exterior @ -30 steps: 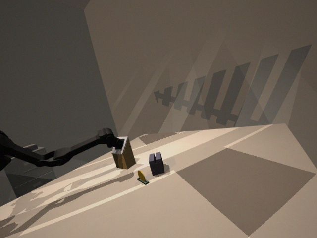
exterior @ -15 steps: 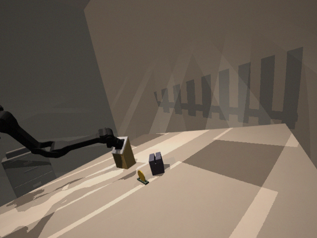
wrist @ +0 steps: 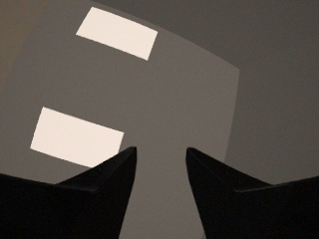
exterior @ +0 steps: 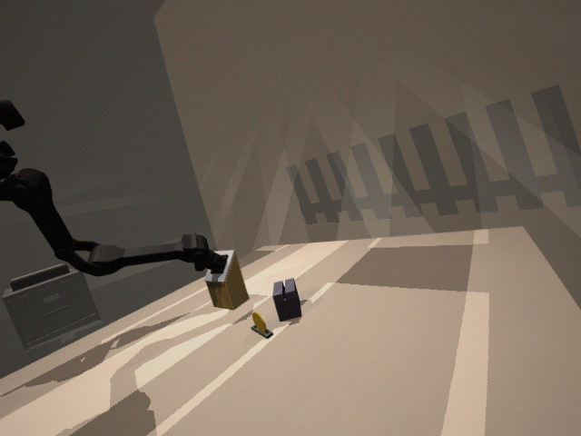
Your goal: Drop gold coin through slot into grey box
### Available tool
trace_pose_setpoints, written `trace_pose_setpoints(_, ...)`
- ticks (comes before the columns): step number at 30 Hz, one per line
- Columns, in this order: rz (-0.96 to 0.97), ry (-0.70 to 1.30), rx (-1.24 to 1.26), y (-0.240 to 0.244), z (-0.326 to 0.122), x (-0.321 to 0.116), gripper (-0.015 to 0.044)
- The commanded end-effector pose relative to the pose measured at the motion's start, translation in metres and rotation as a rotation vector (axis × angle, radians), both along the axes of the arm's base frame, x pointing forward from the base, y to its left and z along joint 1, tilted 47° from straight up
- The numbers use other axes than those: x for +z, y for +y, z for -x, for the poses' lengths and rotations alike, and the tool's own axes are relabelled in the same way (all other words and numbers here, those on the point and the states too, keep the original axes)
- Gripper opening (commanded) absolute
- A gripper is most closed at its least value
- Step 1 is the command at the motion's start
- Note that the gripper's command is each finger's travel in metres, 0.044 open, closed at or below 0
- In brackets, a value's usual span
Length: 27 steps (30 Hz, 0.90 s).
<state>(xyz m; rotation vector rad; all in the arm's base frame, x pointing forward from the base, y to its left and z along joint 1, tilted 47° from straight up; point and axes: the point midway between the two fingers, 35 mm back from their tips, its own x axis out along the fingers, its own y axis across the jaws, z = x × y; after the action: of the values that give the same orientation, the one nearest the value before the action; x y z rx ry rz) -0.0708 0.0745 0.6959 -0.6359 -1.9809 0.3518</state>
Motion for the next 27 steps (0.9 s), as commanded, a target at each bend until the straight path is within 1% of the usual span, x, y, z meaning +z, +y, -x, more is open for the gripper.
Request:
trace_pose_setpoints(1,0.056,0.205,0.021,0.025,-0.047,-0.002,0.0161)
trace_pose_setpoints(8,0.124,0.638,0.024,0.067,-0.149,-0.025,0.0161)
trace_pose_setpoints(15,0.137,1.043,-0.025,0.089,-0.244,-0.074,0.0161)
trace_pose_setpoints(17,0.132,1.132,-0.042,0.090,-0.265,-0.088,0.0161)
trace_pose_setpoints(22,0.116,1.272,-0.066,0.091,-0.295,-0.111,0.0161)
trace_pose_setpoints(27,0.059,1.577,-0.124,0.092,-0.355,-0.172,0.0161)
